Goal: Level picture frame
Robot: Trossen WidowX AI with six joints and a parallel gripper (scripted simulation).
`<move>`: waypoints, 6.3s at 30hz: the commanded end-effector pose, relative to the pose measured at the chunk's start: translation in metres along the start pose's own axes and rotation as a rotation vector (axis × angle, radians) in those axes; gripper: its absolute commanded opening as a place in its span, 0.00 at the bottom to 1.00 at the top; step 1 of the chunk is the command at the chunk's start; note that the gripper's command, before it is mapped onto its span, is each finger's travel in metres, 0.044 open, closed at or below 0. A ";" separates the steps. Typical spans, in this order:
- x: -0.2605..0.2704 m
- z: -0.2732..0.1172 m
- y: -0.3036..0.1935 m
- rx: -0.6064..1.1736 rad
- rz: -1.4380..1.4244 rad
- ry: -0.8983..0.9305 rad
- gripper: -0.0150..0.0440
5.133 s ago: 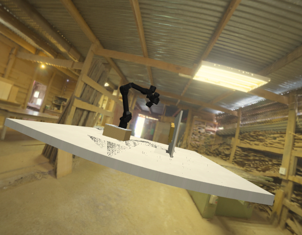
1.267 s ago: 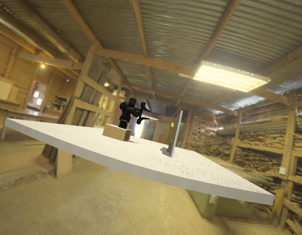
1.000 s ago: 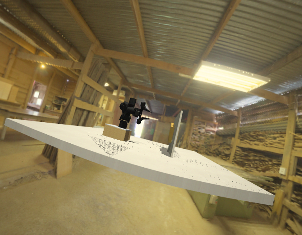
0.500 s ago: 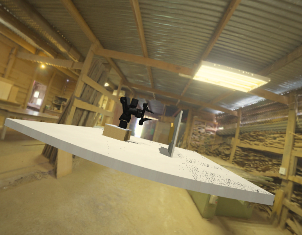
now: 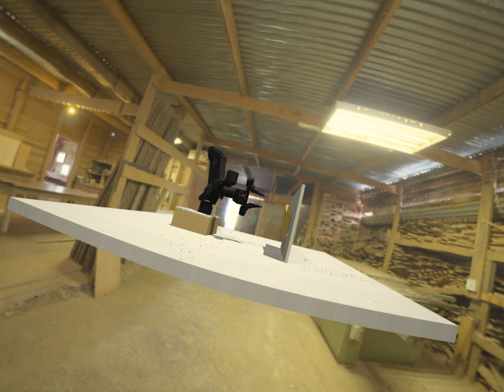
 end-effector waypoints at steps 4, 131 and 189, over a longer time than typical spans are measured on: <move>0.036 0.010 -0.019 -0.009 -0.023 0.049 0.69; -0.011 0.132 0.005 -0.006 -0.022 0.058 0.25; -0.003 0.131 0.003 -0.006 -0.022 0.058 0.25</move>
Point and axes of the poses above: the point midway between the two fingers, 35 mm back from their tips, its own z axis out along the fingers, its own x axis across the jaws, y = z × x, the point moved 10 cm from there along -z, back along the fingers, and after that the axes turned 6 degrees about z, right-handed, at the moved point
